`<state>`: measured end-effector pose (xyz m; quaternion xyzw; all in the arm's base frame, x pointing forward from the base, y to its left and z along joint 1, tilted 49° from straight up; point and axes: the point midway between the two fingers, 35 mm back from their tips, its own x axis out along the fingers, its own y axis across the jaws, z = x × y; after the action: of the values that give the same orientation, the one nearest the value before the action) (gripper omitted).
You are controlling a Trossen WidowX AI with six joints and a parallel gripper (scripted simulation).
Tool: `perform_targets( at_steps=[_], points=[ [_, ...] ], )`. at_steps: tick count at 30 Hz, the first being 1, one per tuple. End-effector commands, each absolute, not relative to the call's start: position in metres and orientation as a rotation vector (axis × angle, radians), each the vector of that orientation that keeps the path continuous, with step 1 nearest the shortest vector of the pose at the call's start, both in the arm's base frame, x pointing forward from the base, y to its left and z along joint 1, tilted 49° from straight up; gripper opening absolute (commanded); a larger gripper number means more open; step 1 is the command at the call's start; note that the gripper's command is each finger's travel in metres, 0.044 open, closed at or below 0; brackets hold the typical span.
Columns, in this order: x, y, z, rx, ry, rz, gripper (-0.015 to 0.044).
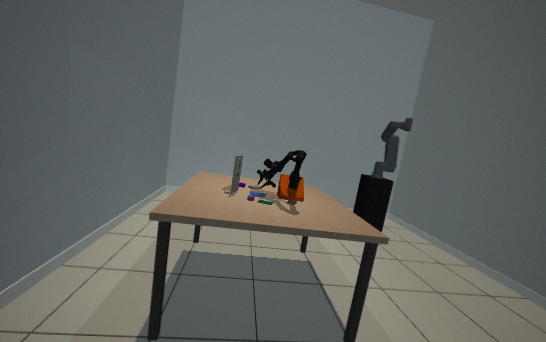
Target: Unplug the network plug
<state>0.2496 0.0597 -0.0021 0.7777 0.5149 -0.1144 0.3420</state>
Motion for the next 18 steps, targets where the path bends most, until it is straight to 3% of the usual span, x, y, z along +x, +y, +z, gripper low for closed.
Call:
perform_targets(
  at_steps=[1, 18],
  points=[
    [0.252, 0.057, 0.002, 2.017, 1.335, -0.287, 0.0156],
    [0.253, 0.044, 0.011, 2.016, 1.337, -0.289, 0.0156]
  ],
)
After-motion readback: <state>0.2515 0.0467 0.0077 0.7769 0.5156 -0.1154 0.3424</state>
